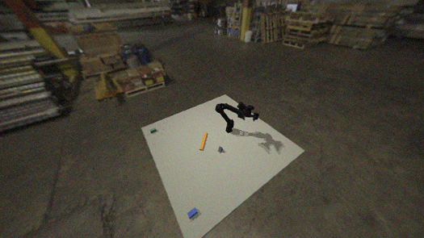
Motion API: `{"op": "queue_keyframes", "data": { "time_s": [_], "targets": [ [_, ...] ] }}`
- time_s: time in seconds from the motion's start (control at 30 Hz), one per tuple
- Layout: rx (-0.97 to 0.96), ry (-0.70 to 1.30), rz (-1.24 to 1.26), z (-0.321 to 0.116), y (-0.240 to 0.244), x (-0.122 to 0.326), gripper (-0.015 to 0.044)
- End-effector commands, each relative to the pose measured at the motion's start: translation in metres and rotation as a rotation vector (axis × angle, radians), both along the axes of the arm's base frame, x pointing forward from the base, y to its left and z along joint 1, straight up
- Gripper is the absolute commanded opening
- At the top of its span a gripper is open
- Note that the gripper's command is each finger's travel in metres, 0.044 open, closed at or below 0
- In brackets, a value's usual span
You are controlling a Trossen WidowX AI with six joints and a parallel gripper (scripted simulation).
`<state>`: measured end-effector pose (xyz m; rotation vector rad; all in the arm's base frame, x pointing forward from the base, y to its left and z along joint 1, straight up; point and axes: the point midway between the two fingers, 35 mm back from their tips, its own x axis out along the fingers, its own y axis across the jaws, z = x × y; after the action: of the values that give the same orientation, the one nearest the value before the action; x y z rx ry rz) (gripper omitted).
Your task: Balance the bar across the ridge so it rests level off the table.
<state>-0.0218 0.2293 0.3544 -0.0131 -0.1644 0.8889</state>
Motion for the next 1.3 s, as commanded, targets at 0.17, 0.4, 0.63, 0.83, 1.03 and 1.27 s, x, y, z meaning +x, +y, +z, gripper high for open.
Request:
{"op": "queue_keyframes", "data": {
  "time_s": [0.17, 0.4, 0.63, 0.83, 1.03, 1.27],
  "targets": [
    [-0.008, -0.039, -0.025, 0.002, 0.007, 0.004, 0.0315],
    [-0.035, -0.125, -0.078, 0.006, 0.023, 0.013, 0.0315],
    [-0.075, -0.202, -0.125, 0.008, 0.04, 0.026, 0.0315],
    [-0.135, -0.269, -0.171, 0.008, 0.053, 0.04, 0.0315],
    [-0.203, -0.328, -0.215, 0.006, 0.065, 0.056, 0.0315],
    [-0.293, -0.386, -0.262, 0.002, 0.078, 0.078, 0.0315]
  ]
}}
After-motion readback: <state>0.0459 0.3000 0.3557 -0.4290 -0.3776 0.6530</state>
